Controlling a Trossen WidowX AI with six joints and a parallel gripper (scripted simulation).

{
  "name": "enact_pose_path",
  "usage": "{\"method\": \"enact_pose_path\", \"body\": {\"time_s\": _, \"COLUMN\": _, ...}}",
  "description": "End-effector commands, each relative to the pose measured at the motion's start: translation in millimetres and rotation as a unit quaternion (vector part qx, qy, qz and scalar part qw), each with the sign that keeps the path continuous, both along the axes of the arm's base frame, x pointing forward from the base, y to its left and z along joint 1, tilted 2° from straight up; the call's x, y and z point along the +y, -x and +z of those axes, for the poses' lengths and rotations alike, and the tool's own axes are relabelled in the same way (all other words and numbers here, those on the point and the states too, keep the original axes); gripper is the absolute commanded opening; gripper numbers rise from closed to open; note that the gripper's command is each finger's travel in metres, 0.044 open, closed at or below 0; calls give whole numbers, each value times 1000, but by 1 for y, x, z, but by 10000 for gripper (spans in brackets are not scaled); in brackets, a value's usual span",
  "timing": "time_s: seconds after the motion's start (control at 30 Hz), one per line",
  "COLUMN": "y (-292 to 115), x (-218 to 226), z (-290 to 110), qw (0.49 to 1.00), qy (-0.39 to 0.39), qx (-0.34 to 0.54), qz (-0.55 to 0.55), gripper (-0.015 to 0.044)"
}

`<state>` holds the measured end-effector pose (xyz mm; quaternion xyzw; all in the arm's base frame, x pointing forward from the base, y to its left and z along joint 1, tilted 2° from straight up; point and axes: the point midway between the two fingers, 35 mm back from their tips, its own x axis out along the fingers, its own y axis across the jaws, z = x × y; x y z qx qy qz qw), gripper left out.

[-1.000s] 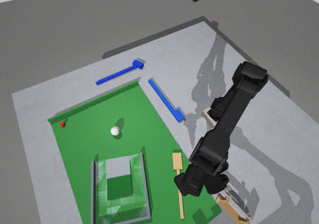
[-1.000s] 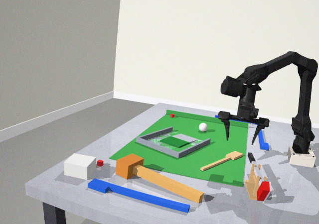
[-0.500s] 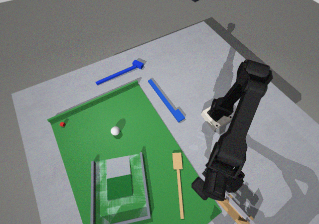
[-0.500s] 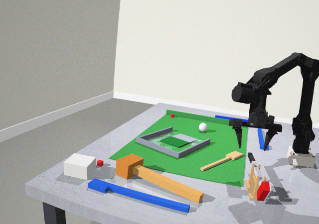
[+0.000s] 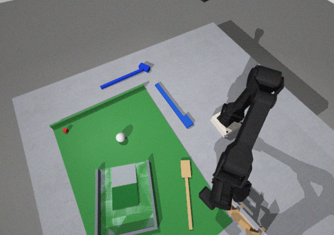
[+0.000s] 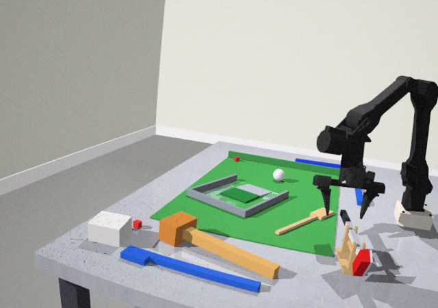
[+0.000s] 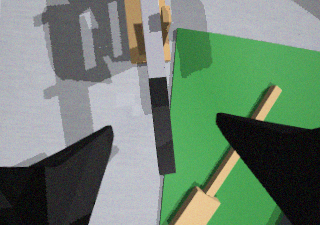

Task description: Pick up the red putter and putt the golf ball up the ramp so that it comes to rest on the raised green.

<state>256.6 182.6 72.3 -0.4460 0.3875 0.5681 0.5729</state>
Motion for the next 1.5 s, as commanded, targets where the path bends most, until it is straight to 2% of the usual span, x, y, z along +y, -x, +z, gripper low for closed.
{"method": "enact_pose_path", "body": {"time_s": 0.0, "y": 2, "x": -2, "z": -12, "qw": 1000, "qy": 6, "qx": 5, "qz": 3, "gripper": 440}}
{"method": "enact_pose_path", "body": {"time_s": 0.87, "y": 1, "x": -1, "z": -36, "qw": 1000, "qy": 6, "qx": 5, "qz": 3, "gripper": 440}}
{"method": "enact_pose_path", "body": {"time_s": 1.4, "y": 0, "x": 0, "z": -33, "qw": 1000, "qy": 2, "qx": 4, "qz": 0, "gripper": 20}}
{"method": "enact_pose_path", "body": {"time_s": 1.47, "y": 0, "x": 0, "z": -33, "qw": 1000, "qy": 2, "qx": 4, "qz": 0, "gripper": 7}}
